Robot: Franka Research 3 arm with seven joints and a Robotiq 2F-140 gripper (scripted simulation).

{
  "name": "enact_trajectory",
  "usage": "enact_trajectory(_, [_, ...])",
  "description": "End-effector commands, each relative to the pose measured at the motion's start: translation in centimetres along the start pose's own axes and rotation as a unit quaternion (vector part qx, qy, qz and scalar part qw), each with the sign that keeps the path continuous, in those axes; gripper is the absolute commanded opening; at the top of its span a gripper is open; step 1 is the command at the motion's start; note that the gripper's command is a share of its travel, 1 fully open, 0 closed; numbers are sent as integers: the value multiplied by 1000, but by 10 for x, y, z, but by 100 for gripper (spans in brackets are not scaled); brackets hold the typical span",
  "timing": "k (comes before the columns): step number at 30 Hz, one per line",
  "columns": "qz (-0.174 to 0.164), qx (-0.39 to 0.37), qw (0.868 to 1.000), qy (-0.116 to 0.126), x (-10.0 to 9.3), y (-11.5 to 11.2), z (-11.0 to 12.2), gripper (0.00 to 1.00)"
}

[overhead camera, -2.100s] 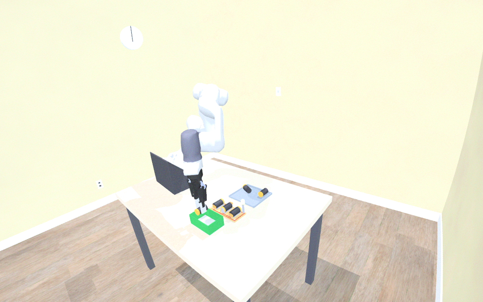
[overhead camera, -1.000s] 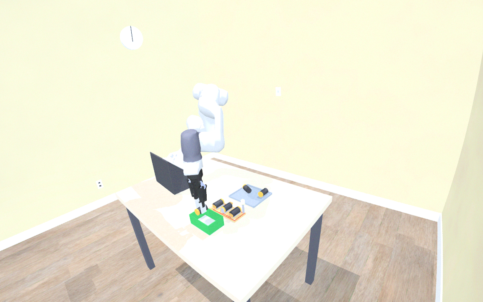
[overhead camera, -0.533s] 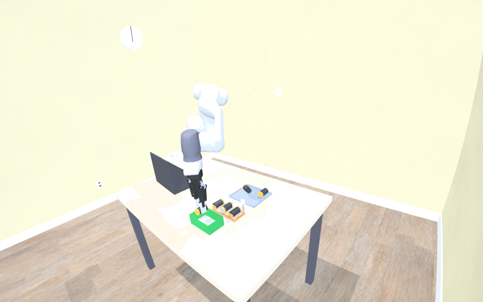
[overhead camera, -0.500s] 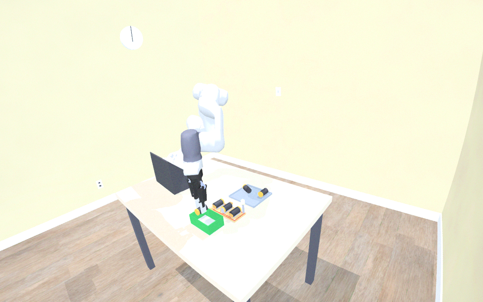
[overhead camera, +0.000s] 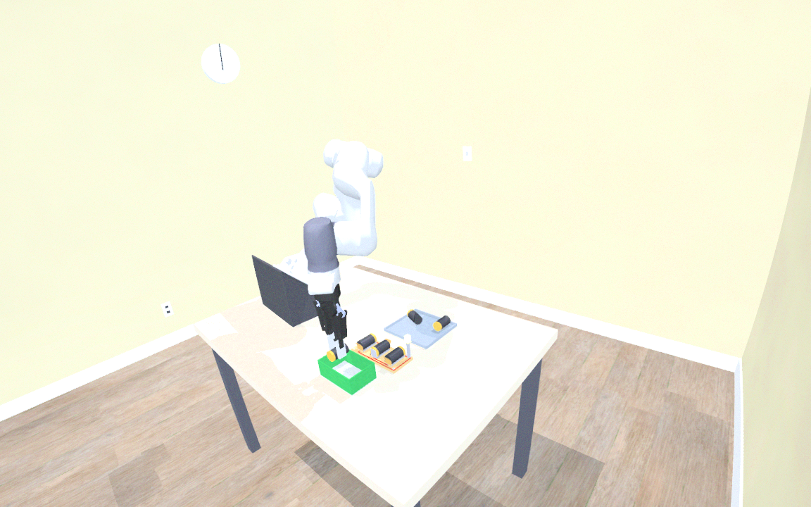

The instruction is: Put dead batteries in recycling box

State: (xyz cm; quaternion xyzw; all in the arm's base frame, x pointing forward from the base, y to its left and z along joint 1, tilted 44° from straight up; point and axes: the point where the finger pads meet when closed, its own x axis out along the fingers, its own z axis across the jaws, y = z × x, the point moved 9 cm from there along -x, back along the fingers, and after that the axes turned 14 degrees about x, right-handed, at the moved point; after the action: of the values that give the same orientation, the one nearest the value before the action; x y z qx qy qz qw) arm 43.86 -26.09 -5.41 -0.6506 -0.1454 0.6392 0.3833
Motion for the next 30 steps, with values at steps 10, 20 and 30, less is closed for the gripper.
enact_trajectory(10, [1,1,1000,2,38,1,-1,16])
enact_trajectory(20, [1,1,1000,2,62,1,-1,16])
enact_trajectory(30, [1,1,1000,2,62,1,-1,16])
